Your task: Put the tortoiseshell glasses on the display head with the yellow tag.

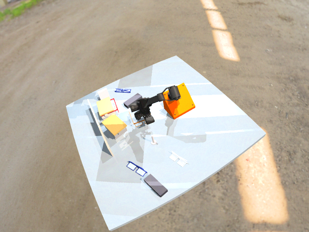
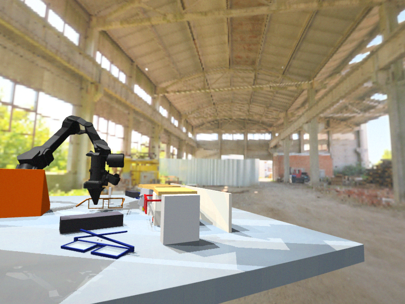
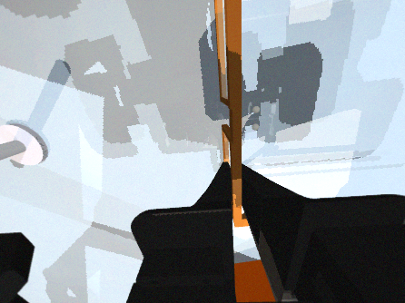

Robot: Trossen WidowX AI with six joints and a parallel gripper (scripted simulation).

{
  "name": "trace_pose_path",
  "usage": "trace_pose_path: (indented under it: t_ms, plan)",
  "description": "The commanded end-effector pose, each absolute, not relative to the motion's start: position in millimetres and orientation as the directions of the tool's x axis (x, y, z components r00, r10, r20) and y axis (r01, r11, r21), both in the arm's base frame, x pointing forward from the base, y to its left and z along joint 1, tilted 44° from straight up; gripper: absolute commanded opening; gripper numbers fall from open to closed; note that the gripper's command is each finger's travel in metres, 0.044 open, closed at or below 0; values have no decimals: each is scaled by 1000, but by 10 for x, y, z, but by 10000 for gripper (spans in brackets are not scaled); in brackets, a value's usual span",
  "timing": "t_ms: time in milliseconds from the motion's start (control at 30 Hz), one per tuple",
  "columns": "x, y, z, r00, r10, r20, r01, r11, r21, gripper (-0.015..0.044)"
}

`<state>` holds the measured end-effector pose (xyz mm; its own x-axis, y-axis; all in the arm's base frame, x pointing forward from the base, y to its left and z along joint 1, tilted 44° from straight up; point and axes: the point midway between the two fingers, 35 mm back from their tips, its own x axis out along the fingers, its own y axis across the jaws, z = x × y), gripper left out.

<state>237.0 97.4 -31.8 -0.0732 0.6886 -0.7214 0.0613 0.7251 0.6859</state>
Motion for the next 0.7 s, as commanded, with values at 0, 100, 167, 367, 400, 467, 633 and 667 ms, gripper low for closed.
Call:
trace_pose_path:
  t_ms: [0, 100, 167, 367, 400, 467, 633, 667]
  plan:
    - [2338, 1009, -345, -80, 691, -718, 66, 722, 688, 0]
    - [2332, 1023, -356, -80, 692, -718, 66, 722, 689, 0]
    - [2357, 1003, -342, -74, 690, -720, 61, 724, 687, 26]
    - [2357, 1003, -342, -74, 690, -720, 61, 724, 687, 108]
    - [2357, 1003, -342, -74, 690, -720, 61, 724, 687, 108]
    - [2357, 1002, -342, -74, 690, -720, 61, 724, 687, 108]
    - [2355, 983, -344, -75, 690, -720, 62, 724, 687, 108]
    - [2354, 977, -345, -75, 690, -720, 62, 724, 687, 108]
